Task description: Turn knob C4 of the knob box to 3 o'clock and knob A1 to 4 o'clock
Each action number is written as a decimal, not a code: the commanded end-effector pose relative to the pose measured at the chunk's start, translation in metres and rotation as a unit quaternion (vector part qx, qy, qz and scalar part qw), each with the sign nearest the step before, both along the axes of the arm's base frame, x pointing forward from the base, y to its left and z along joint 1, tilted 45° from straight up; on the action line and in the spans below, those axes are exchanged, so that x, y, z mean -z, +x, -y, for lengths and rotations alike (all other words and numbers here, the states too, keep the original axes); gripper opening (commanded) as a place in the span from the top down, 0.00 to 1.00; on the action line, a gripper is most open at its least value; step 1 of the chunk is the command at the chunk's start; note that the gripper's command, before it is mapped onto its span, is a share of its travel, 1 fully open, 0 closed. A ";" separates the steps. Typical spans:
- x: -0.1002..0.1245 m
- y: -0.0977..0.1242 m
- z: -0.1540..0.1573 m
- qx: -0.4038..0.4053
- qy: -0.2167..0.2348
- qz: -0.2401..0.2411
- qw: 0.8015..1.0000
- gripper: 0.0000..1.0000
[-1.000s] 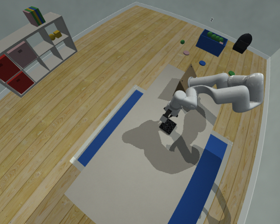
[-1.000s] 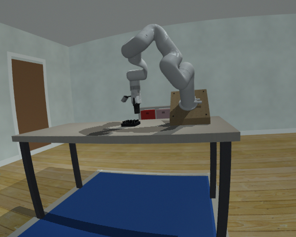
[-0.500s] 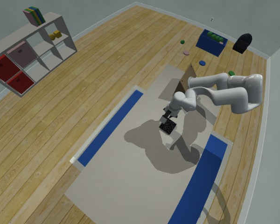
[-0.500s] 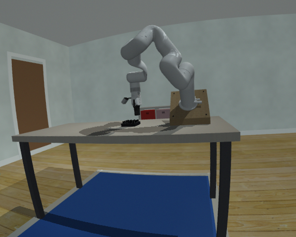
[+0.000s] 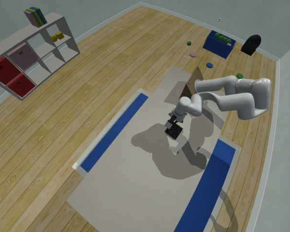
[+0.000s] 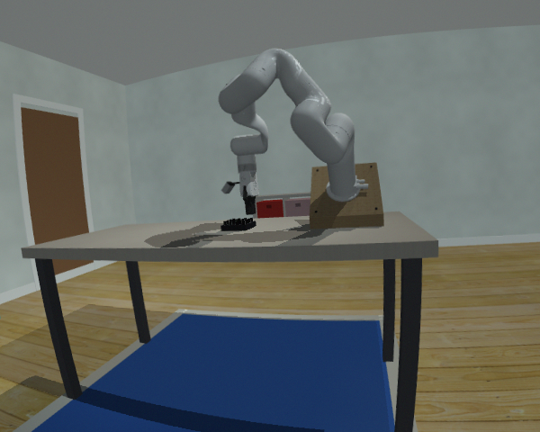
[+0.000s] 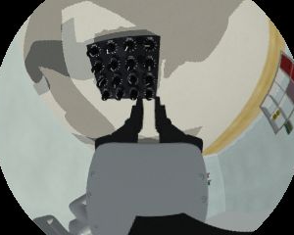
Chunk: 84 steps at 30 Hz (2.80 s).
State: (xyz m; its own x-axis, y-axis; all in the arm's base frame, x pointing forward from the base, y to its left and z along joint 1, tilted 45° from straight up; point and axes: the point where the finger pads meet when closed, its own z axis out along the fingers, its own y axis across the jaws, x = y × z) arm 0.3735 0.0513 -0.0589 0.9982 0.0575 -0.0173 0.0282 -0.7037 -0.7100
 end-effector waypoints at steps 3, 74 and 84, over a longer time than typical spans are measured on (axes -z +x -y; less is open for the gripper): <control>0.004 0.001 -0.004 0.001 -0.001 0.001 1.000 0.81; 0.013 0.000 -0.013 0.001 0.000 0.001 1.000 0.81; 0.015 0.000 -0.015 0.001 0.000 0.001 1.000 0.81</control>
State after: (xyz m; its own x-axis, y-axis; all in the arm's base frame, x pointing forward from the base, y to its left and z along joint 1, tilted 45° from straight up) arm 0.3725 0.0666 -0.0741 0.9982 0.0574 -0.0172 0.0282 -0.7036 -0.7100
